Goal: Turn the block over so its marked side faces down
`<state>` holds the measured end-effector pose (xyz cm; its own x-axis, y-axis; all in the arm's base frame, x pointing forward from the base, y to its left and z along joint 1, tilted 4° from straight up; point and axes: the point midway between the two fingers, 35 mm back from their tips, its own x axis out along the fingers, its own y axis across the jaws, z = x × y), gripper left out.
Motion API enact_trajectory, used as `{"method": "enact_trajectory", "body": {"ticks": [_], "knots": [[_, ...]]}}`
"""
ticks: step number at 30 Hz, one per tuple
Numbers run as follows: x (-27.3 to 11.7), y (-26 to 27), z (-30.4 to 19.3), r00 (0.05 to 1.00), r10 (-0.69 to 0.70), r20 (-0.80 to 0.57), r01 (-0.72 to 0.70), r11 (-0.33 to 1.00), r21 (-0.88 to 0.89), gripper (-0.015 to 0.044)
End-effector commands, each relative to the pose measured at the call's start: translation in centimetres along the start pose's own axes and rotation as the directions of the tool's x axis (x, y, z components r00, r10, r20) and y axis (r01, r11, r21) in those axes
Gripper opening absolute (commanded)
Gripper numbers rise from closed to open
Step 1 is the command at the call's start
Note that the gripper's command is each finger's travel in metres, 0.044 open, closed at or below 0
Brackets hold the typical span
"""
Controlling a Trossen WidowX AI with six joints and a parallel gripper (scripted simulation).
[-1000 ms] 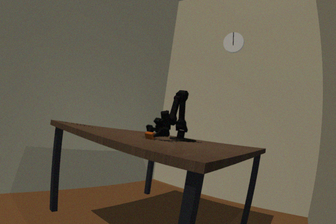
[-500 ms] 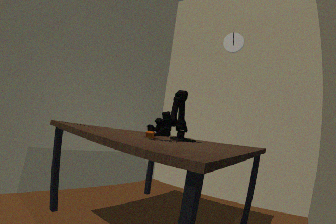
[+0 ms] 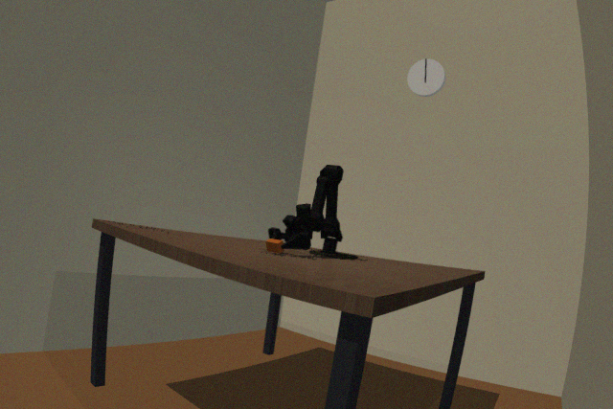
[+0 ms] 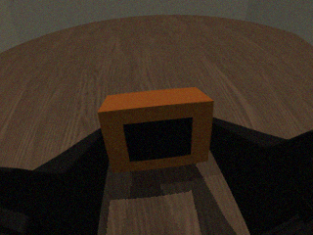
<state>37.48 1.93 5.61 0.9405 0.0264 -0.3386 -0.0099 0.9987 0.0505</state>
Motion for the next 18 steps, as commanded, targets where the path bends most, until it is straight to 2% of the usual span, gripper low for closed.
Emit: {"method": "enact_trajectory", "body": {"ticks": [1, 8, 18], "knots": [[-0.01, -0.06, 0.05, 1.000, -0.004, 0.003, 0.004, 1.000, 0.003, 0.0263], [-0.01, -0.06, 0.05, 1.000, -0.004, 0.003, 0.004, 1.000, 0.003, 0.0440], [-0.01, -0.06, 0.05, 1.000, -0.004, 0.003, 0.004, 1.000, 0.003, 0.0440]]}}
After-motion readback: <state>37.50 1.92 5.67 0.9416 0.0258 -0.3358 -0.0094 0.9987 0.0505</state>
